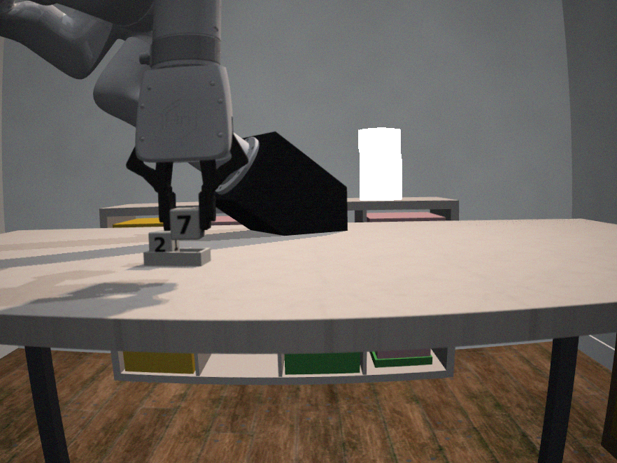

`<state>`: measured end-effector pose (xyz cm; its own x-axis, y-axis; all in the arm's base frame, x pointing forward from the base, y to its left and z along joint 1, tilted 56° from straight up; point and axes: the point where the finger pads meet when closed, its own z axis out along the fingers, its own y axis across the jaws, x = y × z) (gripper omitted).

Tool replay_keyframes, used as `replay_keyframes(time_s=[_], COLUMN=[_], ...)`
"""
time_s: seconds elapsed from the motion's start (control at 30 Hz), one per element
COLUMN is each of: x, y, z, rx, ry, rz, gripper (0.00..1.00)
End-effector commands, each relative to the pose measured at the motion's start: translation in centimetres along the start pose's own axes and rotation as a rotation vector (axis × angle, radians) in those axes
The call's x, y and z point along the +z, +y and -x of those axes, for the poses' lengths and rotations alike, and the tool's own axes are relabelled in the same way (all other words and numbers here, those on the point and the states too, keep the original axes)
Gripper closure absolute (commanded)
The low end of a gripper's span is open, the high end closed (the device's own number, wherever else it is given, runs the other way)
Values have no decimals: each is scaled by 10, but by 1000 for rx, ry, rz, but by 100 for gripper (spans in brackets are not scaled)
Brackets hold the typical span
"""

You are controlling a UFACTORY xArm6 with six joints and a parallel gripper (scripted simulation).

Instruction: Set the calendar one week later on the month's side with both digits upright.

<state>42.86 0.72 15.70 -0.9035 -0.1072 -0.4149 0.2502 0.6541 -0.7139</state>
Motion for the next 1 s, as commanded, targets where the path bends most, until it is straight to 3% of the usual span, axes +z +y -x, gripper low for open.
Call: replay_keyframes(time_s=[0.0, 0.27, 0.97], x=[18, 37, 38], y=[1, 0, 0], z=[2, 2, 2], rx=[1, 1, 1], ry=[-3, -3, -3], rz=[1, 1, 1], gripper=[71, 71, 71])
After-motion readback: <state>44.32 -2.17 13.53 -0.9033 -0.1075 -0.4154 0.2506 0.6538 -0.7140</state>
